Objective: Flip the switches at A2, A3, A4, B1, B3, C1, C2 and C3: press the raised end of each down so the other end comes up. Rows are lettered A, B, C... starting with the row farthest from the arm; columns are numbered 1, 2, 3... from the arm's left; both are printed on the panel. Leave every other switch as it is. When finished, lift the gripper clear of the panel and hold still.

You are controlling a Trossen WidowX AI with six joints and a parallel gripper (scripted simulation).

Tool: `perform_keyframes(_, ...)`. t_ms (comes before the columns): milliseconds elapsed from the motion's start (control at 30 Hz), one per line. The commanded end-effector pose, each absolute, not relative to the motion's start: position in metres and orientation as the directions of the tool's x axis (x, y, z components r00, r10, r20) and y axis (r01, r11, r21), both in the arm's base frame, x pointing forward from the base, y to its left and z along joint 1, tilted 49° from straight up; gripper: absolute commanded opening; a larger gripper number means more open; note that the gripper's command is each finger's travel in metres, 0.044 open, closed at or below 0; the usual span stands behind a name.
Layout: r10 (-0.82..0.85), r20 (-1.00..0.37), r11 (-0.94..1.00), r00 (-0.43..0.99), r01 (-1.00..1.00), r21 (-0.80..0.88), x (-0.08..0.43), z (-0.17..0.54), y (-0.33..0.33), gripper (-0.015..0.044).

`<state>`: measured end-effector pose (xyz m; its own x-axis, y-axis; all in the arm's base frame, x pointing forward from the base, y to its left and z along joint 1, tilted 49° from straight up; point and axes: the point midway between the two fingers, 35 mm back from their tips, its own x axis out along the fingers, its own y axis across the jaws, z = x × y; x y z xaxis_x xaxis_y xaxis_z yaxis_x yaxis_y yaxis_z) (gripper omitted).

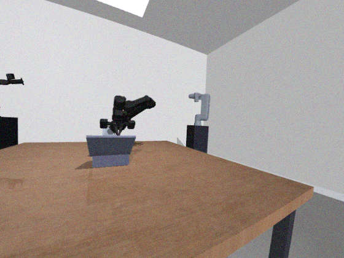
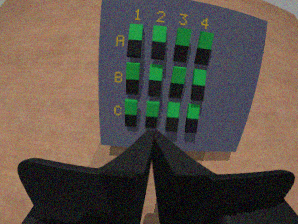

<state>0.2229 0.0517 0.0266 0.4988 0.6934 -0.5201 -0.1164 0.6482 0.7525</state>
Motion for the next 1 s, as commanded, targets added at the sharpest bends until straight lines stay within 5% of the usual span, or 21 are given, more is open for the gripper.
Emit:
perform_keyframes(0,0.699,-0.526,0.648,0.484,-0.118,0.753,0.235,0.016,0.062,0.0)
perform_keyframes(967,0.704,-0.525,0.645,0.478,-0.119,0.755,0.253,-0.002,0.09,0.0)
